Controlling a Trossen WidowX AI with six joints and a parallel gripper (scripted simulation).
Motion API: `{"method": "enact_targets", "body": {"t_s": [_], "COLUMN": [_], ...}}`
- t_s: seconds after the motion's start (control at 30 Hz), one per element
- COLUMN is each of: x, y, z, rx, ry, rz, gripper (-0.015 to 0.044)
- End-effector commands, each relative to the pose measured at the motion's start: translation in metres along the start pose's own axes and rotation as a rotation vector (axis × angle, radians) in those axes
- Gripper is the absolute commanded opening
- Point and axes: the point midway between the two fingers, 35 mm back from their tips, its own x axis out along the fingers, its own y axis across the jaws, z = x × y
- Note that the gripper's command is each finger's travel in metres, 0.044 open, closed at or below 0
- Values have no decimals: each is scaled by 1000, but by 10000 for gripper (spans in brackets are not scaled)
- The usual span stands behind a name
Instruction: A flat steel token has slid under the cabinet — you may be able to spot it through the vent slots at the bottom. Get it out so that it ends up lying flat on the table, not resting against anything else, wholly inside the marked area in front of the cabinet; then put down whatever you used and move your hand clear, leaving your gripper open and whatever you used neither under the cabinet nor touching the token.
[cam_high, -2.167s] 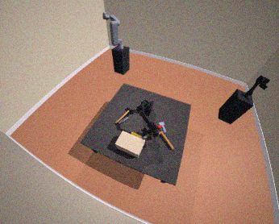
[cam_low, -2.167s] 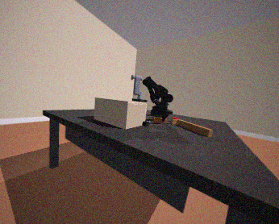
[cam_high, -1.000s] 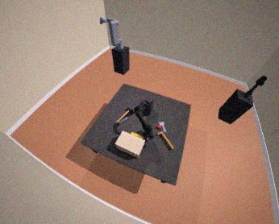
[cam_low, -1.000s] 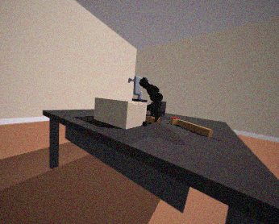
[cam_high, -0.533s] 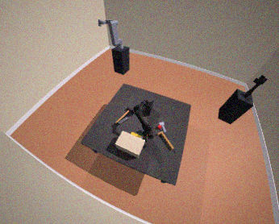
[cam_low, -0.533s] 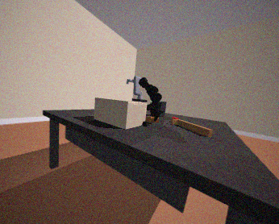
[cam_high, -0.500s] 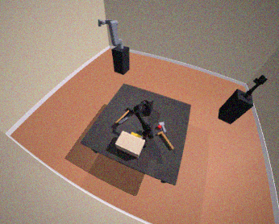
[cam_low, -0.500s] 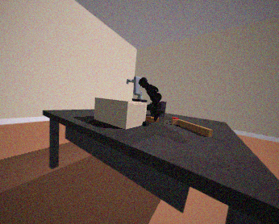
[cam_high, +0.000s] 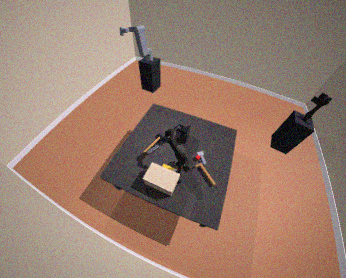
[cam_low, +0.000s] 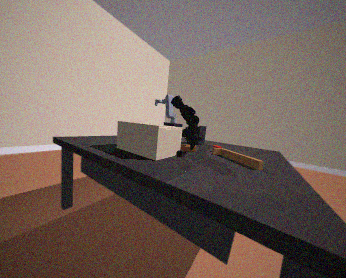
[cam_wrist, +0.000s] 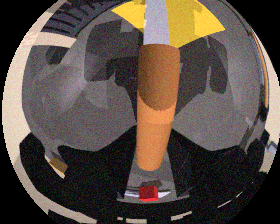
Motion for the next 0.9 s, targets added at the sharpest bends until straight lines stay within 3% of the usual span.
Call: {"method": "enact_targets", "body": {"t_s": [0.0, 0.87], "x": [1, 1], "y": [-7, -10], "z": [2, -25], "rx": [2, 1], "ry": [-5, -3], "rz": [-8, -7], "gripper": [0, 0]}}
